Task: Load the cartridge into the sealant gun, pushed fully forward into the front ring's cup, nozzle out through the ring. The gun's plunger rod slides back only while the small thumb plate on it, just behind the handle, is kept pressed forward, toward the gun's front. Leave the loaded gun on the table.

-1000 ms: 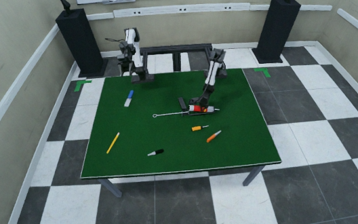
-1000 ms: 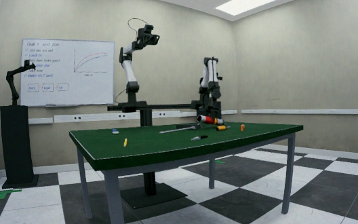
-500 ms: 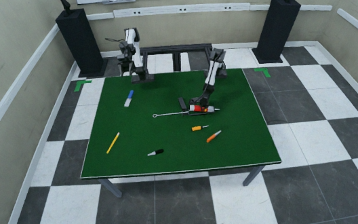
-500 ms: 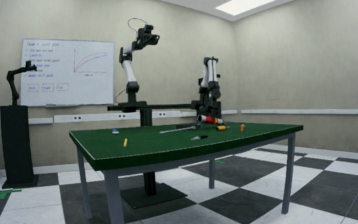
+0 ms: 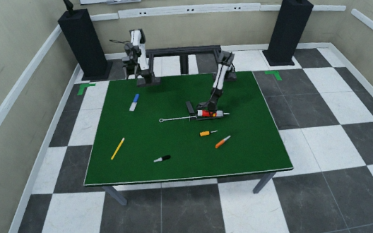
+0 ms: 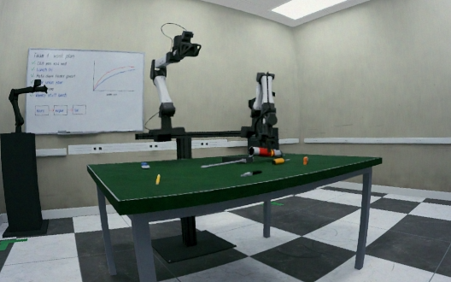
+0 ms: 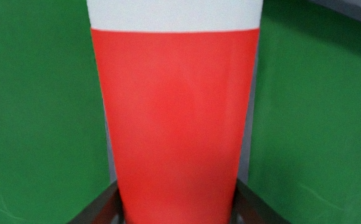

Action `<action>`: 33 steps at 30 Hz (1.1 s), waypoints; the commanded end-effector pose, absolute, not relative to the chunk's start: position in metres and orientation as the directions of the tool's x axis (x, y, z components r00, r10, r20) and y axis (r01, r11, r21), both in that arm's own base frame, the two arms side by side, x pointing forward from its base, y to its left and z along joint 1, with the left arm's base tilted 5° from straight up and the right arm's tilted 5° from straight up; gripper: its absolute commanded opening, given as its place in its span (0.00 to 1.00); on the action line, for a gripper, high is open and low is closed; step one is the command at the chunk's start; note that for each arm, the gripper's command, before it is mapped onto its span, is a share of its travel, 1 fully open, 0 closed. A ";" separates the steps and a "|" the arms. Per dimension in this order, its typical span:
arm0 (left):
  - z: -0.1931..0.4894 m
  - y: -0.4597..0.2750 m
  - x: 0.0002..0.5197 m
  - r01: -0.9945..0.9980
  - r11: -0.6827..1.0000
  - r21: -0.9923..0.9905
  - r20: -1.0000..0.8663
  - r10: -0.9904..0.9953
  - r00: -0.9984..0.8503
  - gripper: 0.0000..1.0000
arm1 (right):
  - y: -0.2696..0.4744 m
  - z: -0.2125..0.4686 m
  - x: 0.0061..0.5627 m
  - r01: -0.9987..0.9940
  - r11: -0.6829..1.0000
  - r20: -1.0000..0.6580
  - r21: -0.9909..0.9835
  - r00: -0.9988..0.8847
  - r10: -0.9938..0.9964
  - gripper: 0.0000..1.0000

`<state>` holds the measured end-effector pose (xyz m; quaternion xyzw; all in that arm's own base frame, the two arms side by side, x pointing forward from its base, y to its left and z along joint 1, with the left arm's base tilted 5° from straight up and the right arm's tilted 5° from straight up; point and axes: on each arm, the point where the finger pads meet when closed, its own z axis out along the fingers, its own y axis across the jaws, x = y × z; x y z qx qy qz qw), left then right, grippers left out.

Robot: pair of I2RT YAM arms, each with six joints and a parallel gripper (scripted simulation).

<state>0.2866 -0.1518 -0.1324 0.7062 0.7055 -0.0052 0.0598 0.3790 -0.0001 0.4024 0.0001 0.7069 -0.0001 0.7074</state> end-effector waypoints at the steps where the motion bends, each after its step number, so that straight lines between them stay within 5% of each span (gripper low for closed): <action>1: -0.111 -0.167 0.312 0.988 -0.002 0.155 -0.142 0.990 0.024 0.00 | 0.002 0.401 0.376 -0.007 1.000 -1.000 0.005 -0.002 0.005 0.51; 9: -0.135 -0.152 0.292 0.996 0.001 0.089 -0.014 1.000 0.000 0.00 | 0.002 0.401 0.376 -0.007 1.000 -1.000 0.005 -0.002 0.005 0.51; 33: -0.123 -0.159 0.309 0.990 0.012 0.142 -0.002 1.000 -0.012 0.00 | 0.002 0.401 0.376 -0.007 1.000 -1.000 0.005 -0.002 0.005 0.51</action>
